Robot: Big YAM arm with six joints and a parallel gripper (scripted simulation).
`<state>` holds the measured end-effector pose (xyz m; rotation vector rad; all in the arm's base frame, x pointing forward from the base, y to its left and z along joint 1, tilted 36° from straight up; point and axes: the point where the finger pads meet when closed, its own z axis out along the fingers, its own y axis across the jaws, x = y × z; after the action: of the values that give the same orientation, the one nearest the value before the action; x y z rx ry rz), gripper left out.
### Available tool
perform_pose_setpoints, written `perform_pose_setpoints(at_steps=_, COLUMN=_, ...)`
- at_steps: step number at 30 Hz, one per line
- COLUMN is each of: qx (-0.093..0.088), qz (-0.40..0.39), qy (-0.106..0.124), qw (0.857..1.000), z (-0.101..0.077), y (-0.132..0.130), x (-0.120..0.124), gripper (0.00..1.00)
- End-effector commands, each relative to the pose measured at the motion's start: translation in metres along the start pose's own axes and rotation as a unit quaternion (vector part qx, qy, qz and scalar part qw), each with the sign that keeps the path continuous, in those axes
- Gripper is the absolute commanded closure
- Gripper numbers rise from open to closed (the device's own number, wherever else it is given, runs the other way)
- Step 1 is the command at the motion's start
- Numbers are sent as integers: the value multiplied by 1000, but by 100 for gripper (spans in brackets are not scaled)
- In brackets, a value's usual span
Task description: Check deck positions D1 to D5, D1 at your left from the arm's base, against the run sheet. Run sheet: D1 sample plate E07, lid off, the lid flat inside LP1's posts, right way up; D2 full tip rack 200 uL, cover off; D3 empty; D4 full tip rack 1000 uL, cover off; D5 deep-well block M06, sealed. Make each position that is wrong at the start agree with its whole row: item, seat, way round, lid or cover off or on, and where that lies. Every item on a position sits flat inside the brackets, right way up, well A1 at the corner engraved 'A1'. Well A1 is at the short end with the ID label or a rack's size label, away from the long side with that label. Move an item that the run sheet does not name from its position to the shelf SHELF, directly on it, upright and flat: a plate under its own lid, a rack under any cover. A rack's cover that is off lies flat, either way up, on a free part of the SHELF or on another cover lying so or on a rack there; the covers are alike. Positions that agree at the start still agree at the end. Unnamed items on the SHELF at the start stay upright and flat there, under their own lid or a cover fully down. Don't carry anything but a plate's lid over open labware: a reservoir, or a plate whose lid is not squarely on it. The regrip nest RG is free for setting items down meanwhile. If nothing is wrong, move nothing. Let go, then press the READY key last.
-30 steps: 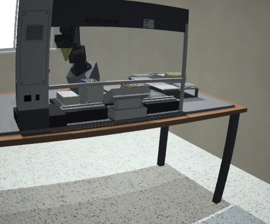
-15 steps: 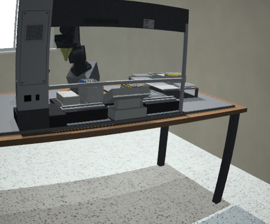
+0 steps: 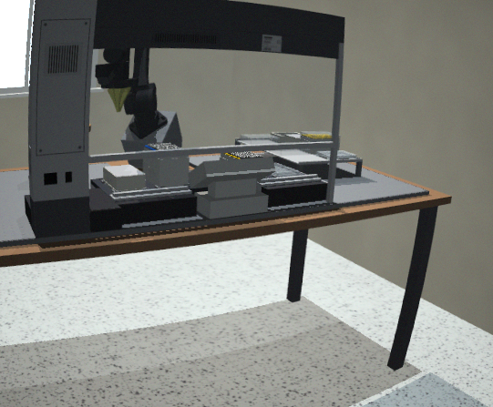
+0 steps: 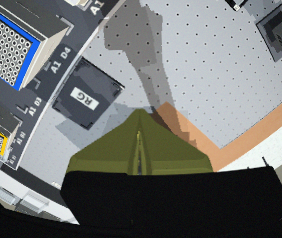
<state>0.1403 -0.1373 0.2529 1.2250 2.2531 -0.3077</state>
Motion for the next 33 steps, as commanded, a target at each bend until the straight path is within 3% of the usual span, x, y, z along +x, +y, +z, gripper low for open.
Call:
perform_pose_setpoints(at_steps=1, qx=3, qz=35, qy=-47, qw=998, z=-29, y=-15, x=-46, gripper=100)
perform_pose_setpoints(at_steps=13, qx=7, qz=128, qy=-48, qw=991, z=-30, y=-51, x=-83, gripper=100)
perform_pose_setpoints(at_steps=20, qx=7, qz=187, qy=-48, qw=981, z=-30, y=-69, x=-101, gripper=100)
perform_pose_setpoints(at_steps=21, qx=7, qz=198, qy=-39, qw=979, z=-30, y=-72, x=-101, gripper=100)
perform_pose_setpoints(at_steps=26, qx=7, qz=244, qy=-48, qw=969, z=-31, y=-89, x=-122, gripper=100)
perform_pose_setpoints(at_steps=28, qx=7, qz=264, qy=-45, qw=963, z=-32, y=-89, x=-119, gripper=100)
perform_pose_setpoints(at_steps=29, qx=5, qz=269, qy=-57, qw=961, z=-40, y=-86, x=-119, gripper=100)
perform_pose_setpoints(at_steps=33, qx=-2, qz=301, qy=-55, qw=952, z=-39, y=-81, x=-119, gripper=100)
